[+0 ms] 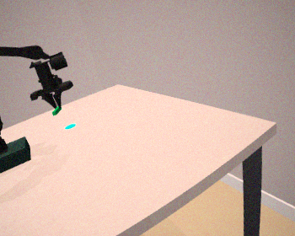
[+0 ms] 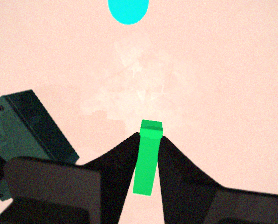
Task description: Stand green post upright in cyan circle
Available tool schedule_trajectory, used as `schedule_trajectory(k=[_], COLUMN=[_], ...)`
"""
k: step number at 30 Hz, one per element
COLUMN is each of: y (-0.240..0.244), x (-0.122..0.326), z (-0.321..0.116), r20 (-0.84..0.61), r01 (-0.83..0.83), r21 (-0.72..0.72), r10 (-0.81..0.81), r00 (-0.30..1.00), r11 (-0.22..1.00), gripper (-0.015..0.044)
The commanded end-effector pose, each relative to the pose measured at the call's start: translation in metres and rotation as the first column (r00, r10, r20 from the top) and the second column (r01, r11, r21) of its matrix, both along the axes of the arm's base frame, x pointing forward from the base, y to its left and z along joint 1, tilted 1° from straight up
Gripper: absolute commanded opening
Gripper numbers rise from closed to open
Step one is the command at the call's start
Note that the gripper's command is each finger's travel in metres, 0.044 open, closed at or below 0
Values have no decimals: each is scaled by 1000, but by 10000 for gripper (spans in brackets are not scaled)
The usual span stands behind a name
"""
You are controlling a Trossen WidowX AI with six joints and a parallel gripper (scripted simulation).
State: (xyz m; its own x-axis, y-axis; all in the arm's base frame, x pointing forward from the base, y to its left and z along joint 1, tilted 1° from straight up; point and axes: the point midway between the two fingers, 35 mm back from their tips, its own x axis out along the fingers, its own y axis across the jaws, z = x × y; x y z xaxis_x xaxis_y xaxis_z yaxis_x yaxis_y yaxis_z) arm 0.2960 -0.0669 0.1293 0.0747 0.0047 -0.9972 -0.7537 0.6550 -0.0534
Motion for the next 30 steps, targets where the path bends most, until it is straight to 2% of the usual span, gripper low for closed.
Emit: schedule_trajectory(k=[1,30], y=[9,78], x=[6,40], z=[0,6], r20=[-8,-18], r01=[-10,-100], r21=[3,7], r10=[10,100], r00=[1000,995], r11=[1000,995], gripper=[23,23])
